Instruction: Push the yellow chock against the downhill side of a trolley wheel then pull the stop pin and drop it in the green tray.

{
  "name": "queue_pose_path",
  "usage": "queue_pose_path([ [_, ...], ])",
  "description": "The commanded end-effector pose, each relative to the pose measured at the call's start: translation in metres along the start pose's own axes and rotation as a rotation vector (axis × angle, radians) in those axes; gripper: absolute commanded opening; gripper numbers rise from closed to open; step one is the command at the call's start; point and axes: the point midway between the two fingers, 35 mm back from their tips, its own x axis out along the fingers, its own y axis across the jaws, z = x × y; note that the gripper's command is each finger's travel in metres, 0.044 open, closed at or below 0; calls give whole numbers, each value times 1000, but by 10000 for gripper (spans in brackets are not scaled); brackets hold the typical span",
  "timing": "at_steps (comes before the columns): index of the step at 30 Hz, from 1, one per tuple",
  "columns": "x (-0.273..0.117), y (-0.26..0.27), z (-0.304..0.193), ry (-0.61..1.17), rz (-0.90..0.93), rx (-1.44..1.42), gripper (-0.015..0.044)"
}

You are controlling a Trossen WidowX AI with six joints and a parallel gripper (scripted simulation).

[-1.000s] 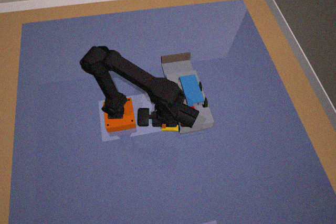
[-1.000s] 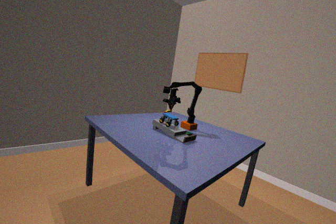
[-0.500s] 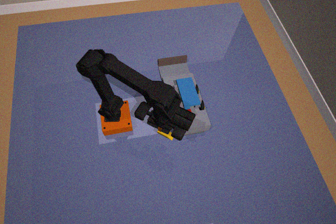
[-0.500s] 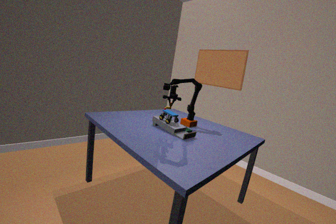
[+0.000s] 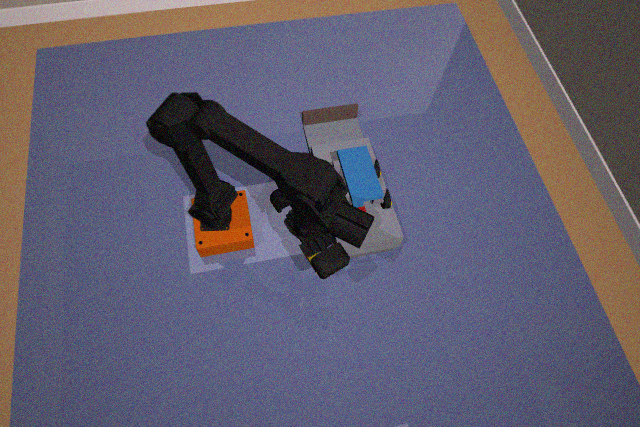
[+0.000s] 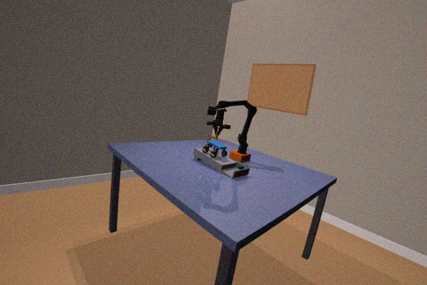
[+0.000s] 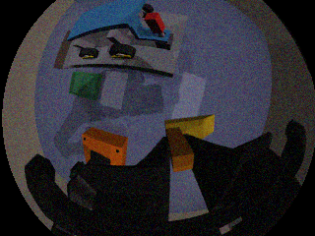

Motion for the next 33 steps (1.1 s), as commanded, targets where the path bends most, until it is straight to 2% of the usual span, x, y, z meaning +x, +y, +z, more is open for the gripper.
queue_pose_path([
  [1,0,0,0,2,-1,112,0],
  [7,0,0,0,2,-2,291,0],
  [15,0,4,3,2,-1,310,0],
  [33,2,57,44,-1,4,358,0],
])
